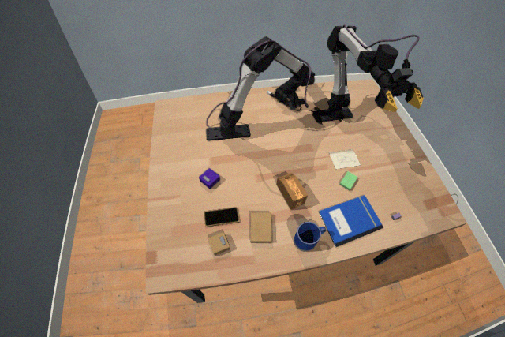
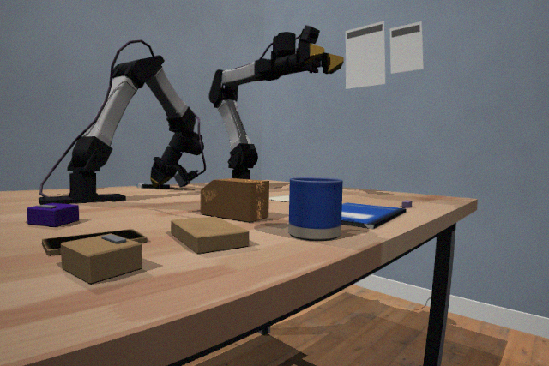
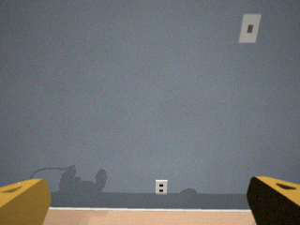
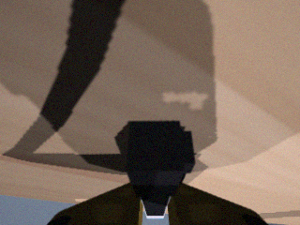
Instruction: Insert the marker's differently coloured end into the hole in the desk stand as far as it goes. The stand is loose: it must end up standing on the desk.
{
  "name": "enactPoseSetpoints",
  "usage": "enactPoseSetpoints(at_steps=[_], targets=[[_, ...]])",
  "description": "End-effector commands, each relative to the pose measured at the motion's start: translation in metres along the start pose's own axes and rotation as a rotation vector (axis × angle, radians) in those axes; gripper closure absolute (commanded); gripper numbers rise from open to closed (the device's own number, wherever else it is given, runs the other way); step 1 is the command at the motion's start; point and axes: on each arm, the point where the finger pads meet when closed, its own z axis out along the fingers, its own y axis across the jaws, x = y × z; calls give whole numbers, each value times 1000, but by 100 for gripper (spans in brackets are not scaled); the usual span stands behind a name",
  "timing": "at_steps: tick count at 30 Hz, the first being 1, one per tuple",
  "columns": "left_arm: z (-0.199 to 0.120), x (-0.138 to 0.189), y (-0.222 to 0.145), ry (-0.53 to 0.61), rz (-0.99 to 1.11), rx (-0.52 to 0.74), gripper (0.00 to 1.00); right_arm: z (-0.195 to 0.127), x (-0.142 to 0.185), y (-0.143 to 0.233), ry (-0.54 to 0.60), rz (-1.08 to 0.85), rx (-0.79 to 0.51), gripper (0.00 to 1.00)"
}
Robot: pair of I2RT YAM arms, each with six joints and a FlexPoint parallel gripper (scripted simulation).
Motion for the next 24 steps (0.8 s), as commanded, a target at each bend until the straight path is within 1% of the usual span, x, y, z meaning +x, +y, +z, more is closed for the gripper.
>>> enactPoseSetpoints(at_steps=[1, 8, 9, 10, 24], targets=[[-5, -28, 1, -72, 6, 2, 0, -2, 1, 8, -7, -18, -20, 100], [-5, -28, 1, -72, 6, 2, 0, -3, -1, 8, -7, -12, -23, 100], [-5, -28, 1, -72, 6, 2, 0, -11, 5, 5, -5, -10, -19, 100], [-5, -28, 1, -72, 6, 2, 0, -21, 8, 8, -14, -22, -46, 100], [-5, -28, 1, -72, 6, 2, 0, -41, 17, 6, -11, -23, -48, 100]])
